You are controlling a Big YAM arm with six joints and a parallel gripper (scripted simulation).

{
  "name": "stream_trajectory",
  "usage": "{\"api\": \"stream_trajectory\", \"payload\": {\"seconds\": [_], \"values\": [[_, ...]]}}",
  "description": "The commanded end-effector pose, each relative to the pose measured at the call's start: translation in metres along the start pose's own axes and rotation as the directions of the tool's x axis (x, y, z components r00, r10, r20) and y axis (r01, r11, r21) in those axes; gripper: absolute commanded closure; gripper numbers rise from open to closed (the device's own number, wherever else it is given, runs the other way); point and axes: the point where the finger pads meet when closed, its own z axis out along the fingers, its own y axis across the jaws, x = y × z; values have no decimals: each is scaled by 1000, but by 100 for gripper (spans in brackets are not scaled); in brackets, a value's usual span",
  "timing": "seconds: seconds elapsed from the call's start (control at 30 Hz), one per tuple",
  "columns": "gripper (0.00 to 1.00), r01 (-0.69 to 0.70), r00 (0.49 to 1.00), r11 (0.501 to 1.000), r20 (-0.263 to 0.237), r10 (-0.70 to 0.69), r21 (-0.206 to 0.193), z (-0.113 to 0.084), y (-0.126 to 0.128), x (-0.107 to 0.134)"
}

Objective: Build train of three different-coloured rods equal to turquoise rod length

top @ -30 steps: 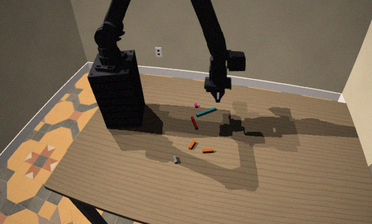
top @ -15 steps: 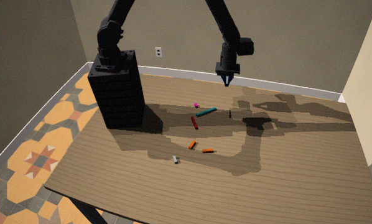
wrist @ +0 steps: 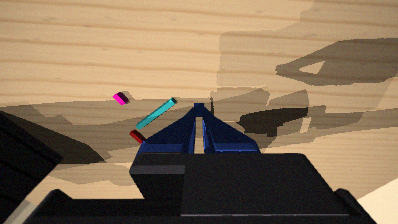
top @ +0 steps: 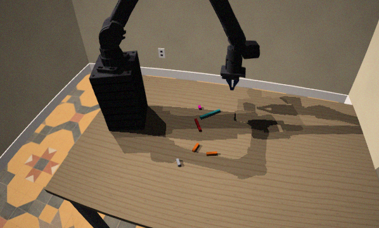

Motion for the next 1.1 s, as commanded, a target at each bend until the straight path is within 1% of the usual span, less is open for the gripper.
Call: {"api": "stream_trajectory", "payload": {"seconds": [0.0, 0.07, 0.23, 0.37, 0.57, 0.8, 0.97, 1.07], "values": [[96, 10, 1000, 1000, 10, -10, 23, 17, -14, -7], [96, 10, 1000, 1000, 10, -10, 23, 17, -14, -7], [96, -2, 1000, 1000, 9, 2, 20, 40, -14, -1], [96, 3, 1000, 1000, 8, -3, 19, 58, -12, -3], [96, -1, 1000, 1000, 7, 1, 17, 78, -11, -2], [96, 3, 1000, 1000, 7, -3, 17, 84, -10, -4], [96, 2, 1000, 1000, 7, -2, 17, 85, -10, -3], [96, 3, 1000, 1000, 4, -3, 9, 86, -5, -2]]}}
